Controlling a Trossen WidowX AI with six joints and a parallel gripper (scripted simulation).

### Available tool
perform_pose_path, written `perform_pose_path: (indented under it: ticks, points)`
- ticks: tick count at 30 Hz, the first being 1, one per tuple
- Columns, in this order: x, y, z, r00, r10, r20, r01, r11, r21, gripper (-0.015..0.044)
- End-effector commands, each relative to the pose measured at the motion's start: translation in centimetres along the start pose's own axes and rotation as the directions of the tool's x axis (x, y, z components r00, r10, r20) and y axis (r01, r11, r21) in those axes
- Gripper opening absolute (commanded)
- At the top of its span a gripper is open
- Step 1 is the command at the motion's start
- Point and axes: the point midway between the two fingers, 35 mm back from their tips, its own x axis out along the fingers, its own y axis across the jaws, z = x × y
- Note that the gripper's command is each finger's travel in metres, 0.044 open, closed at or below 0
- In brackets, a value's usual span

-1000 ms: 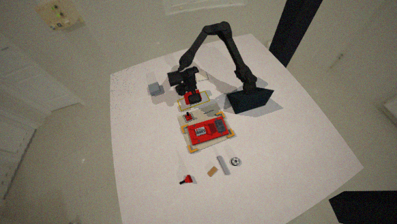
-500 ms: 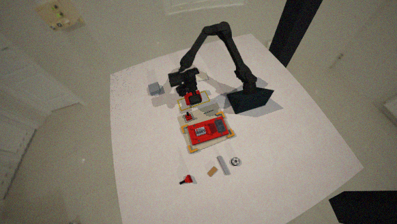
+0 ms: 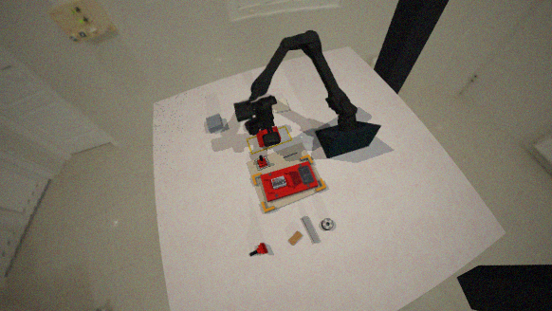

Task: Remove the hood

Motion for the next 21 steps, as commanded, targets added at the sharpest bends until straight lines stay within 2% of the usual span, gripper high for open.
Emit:
perform_pose_path:
  ticks: [1,21]
  points:
    - [0.33,-0.10,-0.12,1.000,-0.006,-0.005,0.006,1.000,-0.007,0.0000]
    - [1.31,-0.12,-0.15,1.000,-0.007,-0.005,0.007,1.000,-0.007,0.0000]
